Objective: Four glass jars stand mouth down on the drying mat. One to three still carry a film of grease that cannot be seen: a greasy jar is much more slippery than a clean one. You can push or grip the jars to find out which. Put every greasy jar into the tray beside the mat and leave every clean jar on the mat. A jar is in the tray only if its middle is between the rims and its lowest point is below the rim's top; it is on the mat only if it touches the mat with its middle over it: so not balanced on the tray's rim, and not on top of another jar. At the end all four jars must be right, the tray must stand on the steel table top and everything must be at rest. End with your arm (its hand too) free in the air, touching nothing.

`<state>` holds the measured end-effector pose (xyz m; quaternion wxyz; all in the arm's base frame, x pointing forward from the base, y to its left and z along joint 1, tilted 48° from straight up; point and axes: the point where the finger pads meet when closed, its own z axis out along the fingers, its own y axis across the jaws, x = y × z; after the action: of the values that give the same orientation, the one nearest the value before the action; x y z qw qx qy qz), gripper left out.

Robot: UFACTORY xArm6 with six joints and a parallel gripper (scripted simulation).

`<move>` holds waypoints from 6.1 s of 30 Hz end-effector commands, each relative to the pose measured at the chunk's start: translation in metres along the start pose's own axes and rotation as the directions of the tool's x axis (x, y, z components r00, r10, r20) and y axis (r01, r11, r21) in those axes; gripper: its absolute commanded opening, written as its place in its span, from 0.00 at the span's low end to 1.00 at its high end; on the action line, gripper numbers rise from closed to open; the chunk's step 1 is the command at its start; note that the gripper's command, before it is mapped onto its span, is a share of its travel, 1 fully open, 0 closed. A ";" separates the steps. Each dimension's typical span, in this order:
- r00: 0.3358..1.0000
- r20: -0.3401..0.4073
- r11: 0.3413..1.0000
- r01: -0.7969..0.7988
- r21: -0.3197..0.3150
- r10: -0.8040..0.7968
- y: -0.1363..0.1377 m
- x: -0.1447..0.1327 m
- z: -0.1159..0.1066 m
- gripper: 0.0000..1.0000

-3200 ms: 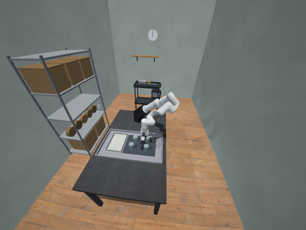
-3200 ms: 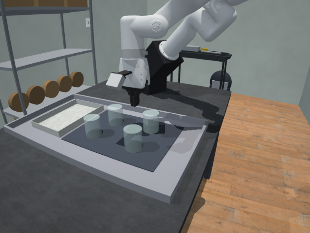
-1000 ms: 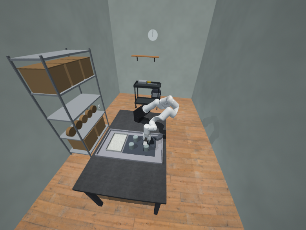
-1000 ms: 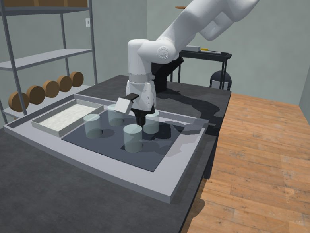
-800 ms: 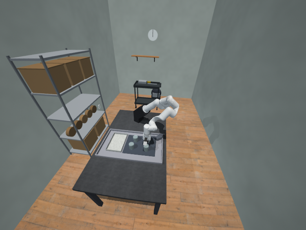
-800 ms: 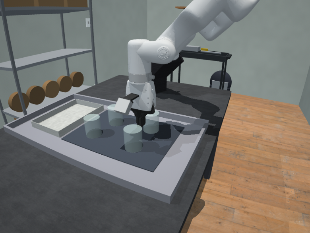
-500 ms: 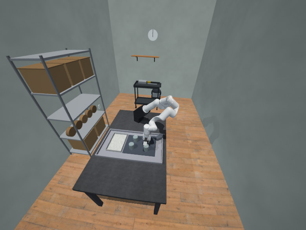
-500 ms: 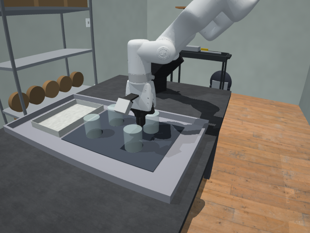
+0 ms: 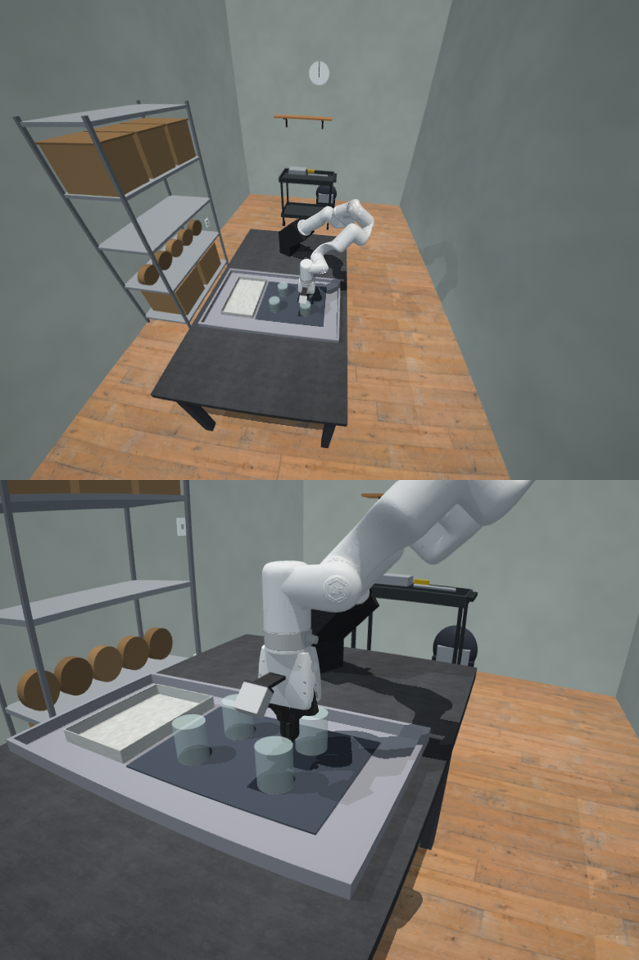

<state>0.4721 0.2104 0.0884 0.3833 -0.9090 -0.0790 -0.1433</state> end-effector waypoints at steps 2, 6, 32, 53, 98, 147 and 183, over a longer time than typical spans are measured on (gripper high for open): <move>1.000 -0.002 1.000 0.001 -0.001 -0.001 0.000 0.002 -0.001 0.00; 1.000 -0.002 1.000 0.001 -0.001 -0.001 0.000 0.002 -0.001 0.00; 1.000 -0.002 1.000 0.001 -0.001 -0.001 0.000 0.005 -0.001 0.00; 1.000 -0.002 1.000 0.001 -0.001 -0.001 0.000 0.008 -0.001 0.00; 1.000 -0.002 1.000 0.001 -0.001 -0.001 0.000 0.013 -0.003 0.00; 1.000 -0.002 1.000 0.001 -0.001 -0.001 0.000 0.019 -0.008 0.00; 1.000 -0.002 1.000 0.001 -0.001 -0.001 0.000 -0.006 -0.001 0.00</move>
<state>0.4653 0.2101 0.0862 0.3833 -0.9090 -0.0790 -0.1434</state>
